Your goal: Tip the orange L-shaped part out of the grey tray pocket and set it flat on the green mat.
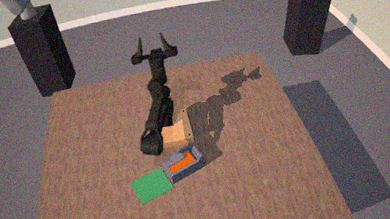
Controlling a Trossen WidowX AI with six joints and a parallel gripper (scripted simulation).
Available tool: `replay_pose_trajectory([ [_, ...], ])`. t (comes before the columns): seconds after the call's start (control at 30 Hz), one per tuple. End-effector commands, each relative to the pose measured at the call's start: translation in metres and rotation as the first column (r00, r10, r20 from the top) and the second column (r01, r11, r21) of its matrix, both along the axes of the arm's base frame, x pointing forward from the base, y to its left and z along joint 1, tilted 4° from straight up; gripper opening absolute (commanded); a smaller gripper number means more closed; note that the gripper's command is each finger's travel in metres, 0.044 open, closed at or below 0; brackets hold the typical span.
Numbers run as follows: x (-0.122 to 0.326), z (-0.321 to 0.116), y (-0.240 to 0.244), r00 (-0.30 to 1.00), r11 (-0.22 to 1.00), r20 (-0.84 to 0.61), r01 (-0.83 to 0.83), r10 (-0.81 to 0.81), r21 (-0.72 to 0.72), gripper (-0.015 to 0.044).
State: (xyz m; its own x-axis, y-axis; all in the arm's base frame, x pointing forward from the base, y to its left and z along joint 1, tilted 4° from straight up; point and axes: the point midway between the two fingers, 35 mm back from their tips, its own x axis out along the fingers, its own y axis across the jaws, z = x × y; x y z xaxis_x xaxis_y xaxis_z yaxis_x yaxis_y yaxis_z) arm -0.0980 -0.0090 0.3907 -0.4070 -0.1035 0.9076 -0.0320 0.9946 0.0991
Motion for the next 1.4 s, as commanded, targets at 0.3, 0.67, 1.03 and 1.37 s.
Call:
replay_pose_trajectory([
  [0.3, -0.061, -0.005, 0.073, 0.957, 0.93, 0.282, 0.047, 0.062, -0.364, 0.018],
  [0.67, -0.052, -0.056, 0.227, 0.963, 0.309, 0.247, 0.203, 0.11, -0.929, 0.018],
  [1.03, 0.087, -0.138, 0.313, 0.895, -0.427, -0.129, -0.325, -0.426, -0.844, 0.018],
  [1.37, 0.231, -0.205, 0.266, 0.097, -0.056, -0.146, -0.963, -0.984, -0.263, 0.018],
])
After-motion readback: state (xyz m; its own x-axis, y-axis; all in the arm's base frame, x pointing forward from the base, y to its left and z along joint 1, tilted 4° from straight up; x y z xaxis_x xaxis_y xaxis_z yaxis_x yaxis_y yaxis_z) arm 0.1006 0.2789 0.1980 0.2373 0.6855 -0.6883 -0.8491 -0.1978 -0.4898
